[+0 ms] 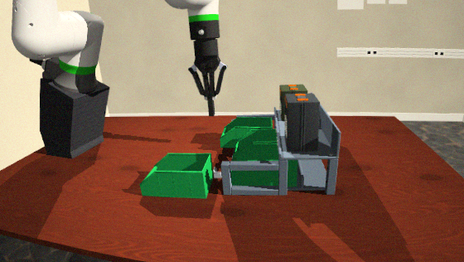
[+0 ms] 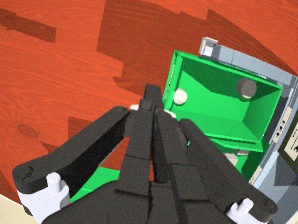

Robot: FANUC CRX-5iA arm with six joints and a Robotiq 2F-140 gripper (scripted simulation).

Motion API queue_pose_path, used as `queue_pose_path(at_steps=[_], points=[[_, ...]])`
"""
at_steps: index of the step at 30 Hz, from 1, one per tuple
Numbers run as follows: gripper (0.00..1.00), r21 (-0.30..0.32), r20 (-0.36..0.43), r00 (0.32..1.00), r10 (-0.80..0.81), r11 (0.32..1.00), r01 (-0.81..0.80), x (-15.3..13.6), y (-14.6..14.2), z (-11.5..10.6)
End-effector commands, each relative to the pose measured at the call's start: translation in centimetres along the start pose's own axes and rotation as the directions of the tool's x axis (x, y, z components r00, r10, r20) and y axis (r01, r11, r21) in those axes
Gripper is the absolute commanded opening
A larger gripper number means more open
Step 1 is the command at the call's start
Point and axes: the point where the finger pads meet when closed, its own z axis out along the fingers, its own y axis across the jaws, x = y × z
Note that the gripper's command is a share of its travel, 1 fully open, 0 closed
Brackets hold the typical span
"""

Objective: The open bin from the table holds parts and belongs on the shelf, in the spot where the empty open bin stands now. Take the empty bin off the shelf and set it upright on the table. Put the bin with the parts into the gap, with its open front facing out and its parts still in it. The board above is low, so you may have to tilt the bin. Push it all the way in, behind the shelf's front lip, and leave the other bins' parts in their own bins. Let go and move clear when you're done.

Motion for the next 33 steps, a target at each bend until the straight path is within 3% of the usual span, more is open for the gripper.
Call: queue_pose_path(at_steps=[1,26,33], points=[[0.10,-0.001,0.000,1.000,0.000,1.000,0.000,0.0,0.0,0.5],[0.10,-0.001,0.000,1.000,0.000,1.000,0.000,0.0,0.1,7.5],[0.10,-0.001,0.000,1.000,0.000,1.000,0.000,0.0,0.1,8.6]])
